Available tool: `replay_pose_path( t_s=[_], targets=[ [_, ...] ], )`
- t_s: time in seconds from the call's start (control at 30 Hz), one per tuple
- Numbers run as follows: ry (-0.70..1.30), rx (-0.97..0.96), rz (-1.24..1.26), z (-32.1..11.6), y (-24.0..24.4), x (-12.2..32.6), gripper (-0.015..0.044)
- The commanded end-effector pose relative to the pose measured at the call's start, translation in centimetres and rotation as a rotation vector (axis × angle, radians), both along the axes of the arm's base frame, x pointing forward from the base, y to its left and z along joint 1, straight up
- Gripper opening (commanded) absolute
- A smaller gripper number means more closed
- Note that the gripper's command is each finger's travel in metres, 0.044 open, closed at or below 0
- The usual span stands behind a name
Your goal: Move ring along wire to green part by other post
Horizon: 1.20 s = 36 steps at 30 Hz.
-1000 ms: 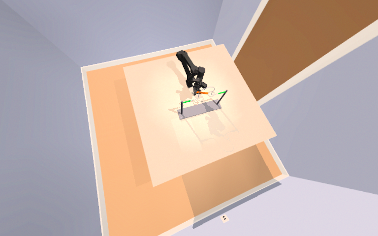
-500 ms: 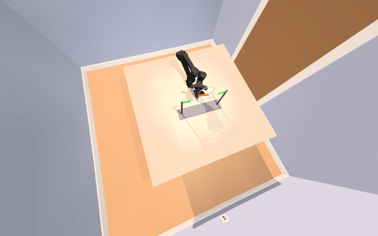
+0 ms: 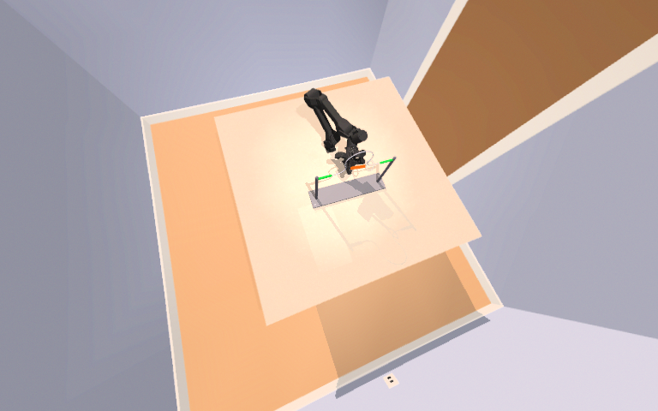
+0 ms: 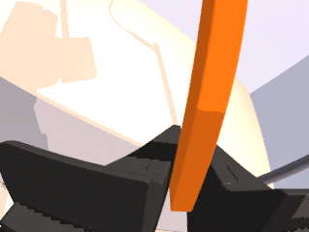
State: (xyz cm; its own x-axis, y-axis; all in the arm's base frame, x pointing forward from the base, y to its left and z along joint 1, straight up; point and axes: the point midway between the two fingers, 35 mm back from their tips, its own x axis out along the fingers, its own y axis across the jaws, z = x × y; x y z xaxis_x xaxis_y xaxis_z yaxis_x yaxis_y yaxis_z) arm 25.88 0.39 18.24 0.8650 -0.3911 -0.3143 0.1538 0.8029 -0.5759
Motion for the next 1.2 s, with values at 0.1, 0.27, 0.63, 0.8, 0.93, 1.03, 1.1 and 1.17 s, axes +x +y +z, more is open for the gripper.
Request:
replay_pose_path(
  t_s=[0.1, 0.27, 0.63, 0.8, 0.93, 1.03, 1.1, 1.17],
  targets=[
    [-0.014, 0.165, -0.004, -1.0, 2.3, 0.1, -0.015],
    [-0.02, 0.272, -0.003, -1.6, 4.0, 0.2, -0.015],
    [-0.029, 0.464, 0.0, -2.3, 7.4, 0.4, -0.015],
    [-0.033, 0.518, 0.001, -2.3, 8.6, 0.5, -0.015],
    [-0.034, 0.547, 0.001, -2.3, 9.3, 0.5, -0.015],
    [-0.035, 0.559, 0.001, -2.3, 9.8, 0.5, -0.015],
    [-0.036, 0.566, 0.001, -2.3, 10.1, 0.5, -0.015],
    [-0.036, 0.571, 0.002, -2.3, 10.3, 0.5, -0.015]
  ],
)
